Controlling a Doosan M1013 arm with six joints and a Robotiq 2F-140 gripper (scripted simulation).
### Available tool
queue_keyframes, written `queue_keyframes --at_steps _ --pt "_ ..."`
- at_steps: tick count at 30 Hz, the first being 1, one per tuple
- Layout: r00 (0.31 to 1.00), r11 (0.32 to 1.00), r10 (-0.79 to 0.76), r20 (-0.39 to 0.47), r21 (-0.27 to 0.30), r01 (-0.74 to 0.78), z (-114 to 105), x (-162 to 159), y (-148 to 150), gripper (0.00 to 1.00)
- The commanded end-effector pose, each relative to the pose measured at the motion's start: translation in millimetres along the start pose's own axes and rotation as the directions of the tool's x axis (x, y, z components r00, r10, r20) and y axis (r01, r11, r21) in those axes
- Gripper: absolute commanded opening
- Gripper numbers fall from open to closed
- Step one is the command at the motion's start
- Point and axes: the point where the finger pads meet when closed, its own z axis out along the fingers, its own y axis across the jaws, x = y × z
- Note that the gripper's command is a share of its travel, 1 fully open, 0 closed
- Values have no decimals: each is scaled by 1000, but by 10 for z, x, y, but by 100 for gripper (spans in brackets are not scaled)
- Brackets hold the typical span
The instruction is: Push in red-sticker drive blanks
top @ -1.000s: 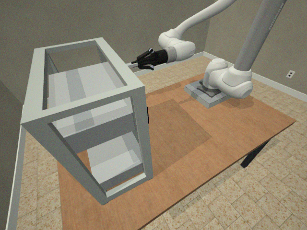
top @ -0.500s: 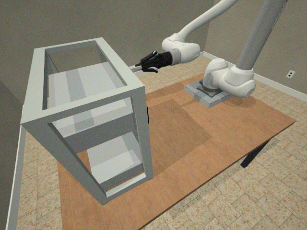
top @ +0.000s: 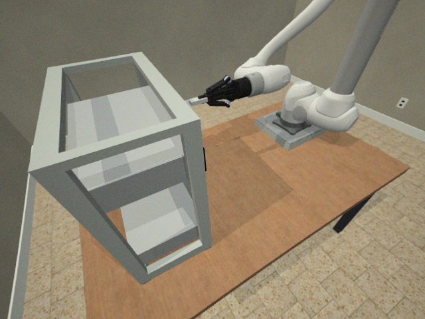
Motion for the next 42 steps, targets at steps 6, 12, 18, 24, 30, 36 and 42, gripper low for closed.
queue_keyframes --at_steps 6,12,18,24,30,36,42 --pt "1000 1000 -3 5 2 3 -30 160 -50 0" --pt "1000 1000 -3 5 2 3 10 160 -50 0" --pt "1000 1000 -3 5 2 3 321 158 -51 0" --pt "1000 1000 -3 5 2 3 363 158 -51 0" --pt "1000 1000 -3 5 2 3 363 158 -51 0" --pt "1000 1000 -3 5 2 3 363 158 -51 0" --pt "1000 1000 -3 5 2 3 363 158 -51 0"
